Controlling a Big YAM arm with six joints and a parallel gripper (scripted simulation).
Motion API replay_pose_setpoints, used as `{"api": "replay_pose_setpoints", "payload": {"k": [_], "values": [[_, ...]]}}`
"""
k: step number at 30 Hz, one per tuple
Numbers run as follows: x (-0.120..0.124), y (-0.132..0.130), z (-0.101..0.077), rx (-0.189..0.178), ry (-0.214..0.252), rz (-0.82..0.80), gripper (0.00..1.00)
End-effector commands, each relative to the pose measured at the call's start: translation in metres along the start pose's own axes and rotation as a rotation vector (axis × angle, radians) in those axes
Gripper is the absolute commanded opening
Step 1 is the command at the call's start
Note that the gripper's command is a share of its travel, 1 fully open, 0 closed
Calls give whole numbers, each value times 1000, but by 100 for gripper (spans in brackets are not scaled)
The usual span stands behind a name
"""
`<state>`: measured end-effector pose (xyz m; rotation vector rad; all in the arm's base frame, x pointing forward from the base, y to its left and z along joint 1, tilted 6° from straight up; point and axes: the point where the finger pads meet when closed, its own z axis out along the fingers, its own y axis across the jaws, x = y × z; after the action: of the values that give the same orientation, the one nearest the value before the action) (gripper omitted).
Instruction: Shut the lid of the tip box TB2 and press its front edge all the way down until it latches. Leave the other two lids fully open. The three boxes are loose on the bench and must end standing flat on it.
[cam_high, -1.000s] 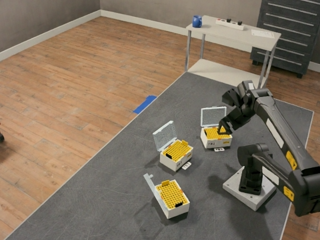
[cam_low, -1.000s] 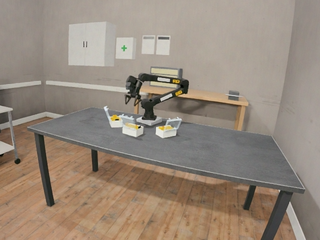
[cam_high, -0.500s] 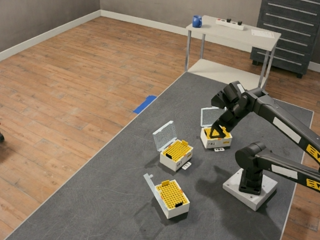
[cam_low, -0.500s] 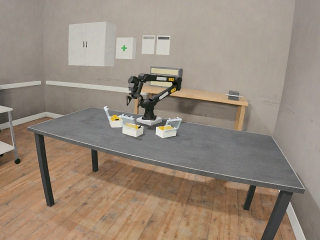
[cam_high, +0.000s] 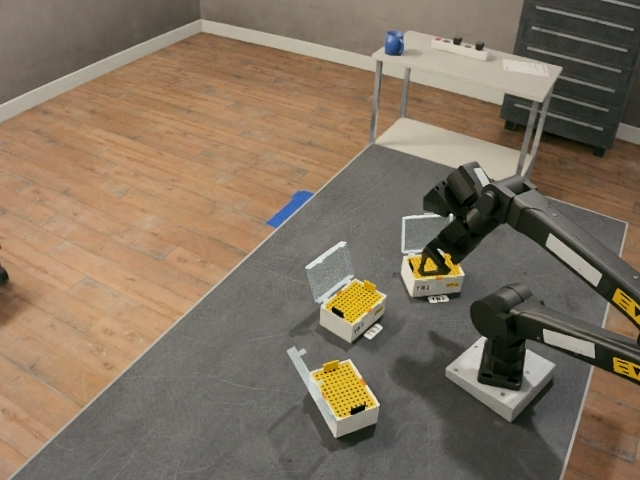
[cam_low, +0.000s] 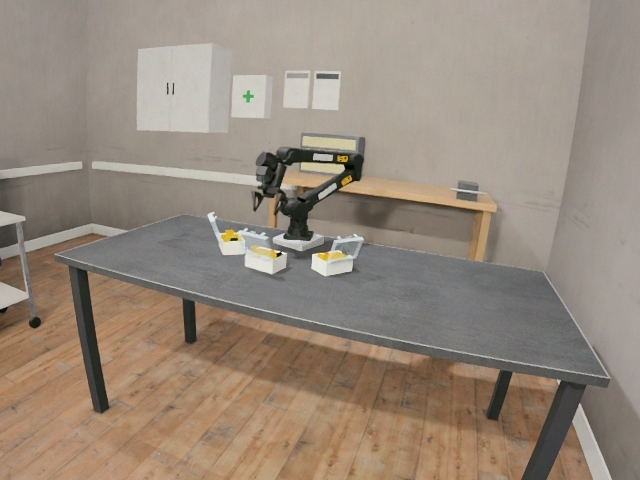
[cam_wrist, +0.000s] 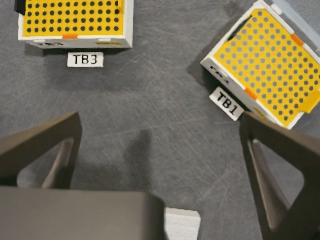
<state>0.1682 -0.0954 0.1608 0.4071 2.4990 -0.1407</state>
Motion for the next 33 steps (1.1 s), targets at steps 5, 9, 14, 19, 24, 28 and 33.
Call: {"api": "replay_pose_setpoints", "payload": {"k": [5, 9, 14, 19, 24, 28, 33], "values": [[-42, -3, -29, 22, -88, -21, 100], [-42, -3, -29, 22, -88, -21, 100], [-42, -3, -29, 22, -88, -21, 100], [-42, -3, -29, 22, -88, -21, 100], [-43, 13, -28, -32, -88, -128, 100], [-47, 33, -26, -95, -90, -243, 100], [-51, 60, -24, -144, -91, -287, 100]]}}
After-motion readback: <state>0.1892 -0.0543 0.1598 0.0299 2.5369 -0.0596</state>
